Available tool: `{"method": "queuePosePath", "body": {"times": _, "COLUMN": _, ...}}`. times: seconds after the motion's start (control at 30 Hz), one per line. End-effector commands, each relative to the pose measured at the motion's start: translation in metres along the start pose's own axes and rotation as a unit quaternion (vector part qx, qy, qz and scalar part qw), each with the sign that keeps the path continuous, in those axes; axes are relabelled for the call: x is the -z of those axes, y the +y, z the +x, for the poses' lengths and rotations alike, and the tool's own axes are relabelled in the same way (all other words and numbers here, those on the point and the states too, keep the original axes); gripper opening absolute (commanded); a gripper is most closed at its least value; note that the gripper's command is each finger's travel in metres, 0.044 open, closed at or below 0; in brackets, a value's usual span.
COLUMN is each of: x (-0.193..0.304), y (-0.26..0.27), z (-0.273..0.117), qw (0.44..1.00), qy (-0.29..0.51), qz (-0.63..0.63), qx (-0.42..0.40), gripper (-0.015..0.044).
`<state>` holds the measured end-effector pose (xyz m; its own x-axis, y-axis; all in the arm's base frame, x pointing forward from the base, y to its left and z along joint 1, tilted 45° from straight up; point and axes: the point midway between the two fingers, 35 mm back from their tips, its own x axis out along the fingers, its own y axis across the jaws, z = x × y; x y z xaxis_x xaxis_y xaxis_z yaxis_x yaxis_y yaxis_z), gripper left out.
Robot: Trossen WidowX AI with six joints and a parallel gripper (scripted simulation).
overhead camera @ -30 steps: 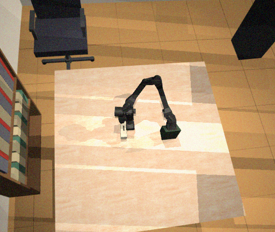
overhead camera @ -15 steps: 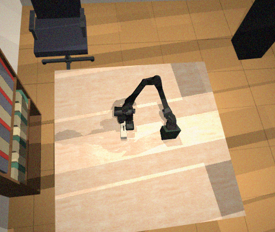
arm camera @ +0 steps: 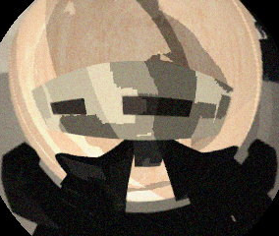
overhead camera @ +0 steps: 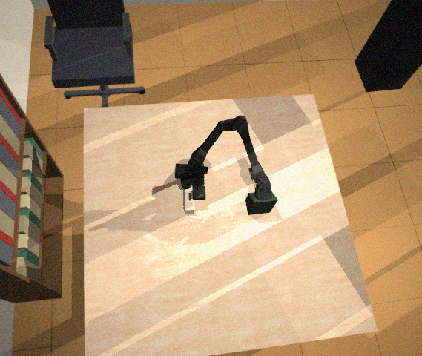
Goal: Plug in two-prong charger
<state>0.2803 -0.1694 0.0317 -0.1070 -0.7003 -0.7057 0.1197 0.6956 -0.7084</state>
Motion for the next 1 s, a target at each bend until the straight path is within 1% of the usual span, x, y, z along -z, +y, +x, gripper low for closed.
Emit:
{"method": "queuePosePath", "body": {"times": 0.0, "x": -0.0083, "y": -0.0012, "z": -0.0017, "qw": 1.0, "qy": -0.013, "qz": 0.011, "qx": -0.001, "gripper": 0.0}}
{"method": "queuePosePath", "body": {"times": 0.97, "x": -0.0067, "y": -0.0013, "z": -0.0047, "qw": 1.0, "qy": -0.013, "qz": 0.011, "qx": -0.001, "gripper": 0.0}}
